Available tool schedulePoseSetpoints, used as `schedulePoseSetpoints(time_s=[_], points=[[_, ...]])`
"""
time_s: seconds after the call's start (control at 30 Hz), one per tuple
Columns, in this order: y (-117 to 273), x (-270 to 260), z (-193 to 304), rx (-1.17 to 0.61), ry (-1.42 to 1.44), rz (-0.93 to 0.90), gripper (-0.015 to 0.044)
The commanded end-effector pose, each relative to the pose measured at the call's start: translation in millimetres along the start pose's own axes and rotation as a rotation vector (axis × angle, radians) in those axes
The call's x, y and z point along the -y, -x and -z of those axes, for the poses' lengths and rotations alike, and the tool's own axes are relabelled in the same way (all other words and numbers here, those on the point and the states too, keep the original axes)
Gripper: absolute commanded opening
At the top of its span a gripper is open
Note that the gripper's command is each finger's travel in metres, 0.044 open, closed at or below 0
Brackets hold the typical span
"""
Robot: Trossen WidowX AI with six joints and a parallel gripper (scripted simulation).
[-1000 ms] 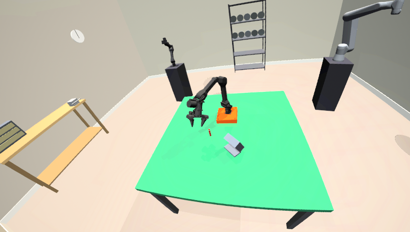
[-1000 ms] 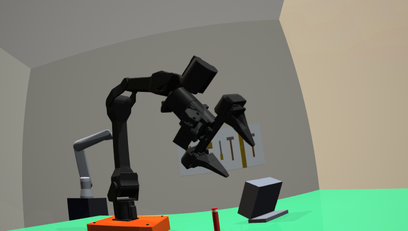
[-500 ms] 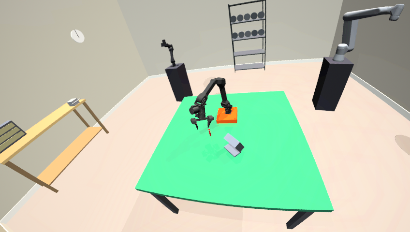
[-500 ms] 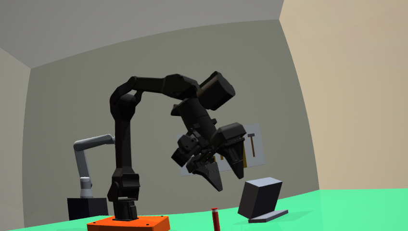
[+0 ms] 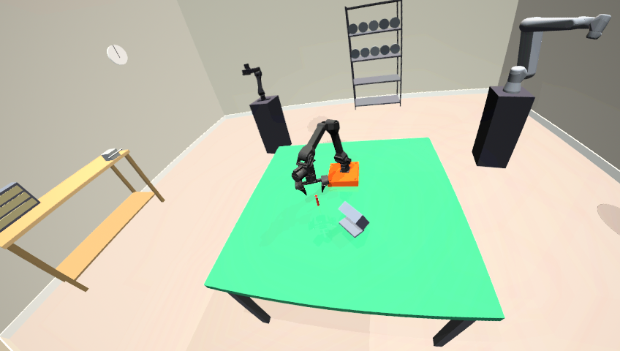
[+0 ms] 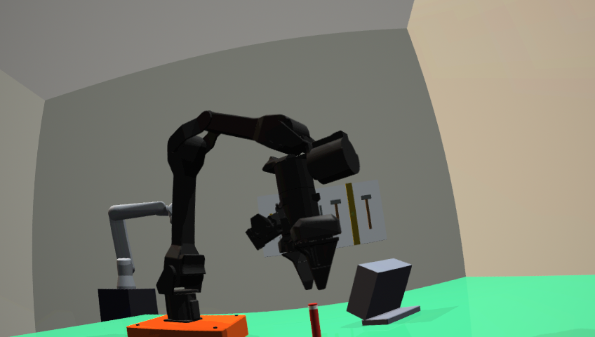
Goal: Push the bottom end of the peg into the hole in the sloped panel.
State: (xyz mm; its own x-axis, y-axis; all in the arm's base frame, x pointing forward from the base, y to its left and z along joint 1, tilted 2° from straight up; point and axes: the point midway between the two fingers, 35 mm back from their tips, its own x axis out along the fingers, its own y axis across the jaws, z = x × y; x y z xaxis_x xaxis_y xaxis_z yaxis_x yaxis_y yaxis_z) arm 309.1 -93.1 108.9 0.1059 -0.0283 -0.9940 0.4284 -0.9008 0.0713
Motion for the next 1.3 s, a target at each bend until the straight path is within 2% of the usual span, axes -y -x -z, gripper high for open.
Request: schedulePoseSetpoints(time_s=[0.0,1.27], points=[[-2.2,5.7,-3.7,0.050,-0.048,0.014,0.0440],[-55.1,5.8,-5.4,0.050,-0.048,0.014,0.0440]])
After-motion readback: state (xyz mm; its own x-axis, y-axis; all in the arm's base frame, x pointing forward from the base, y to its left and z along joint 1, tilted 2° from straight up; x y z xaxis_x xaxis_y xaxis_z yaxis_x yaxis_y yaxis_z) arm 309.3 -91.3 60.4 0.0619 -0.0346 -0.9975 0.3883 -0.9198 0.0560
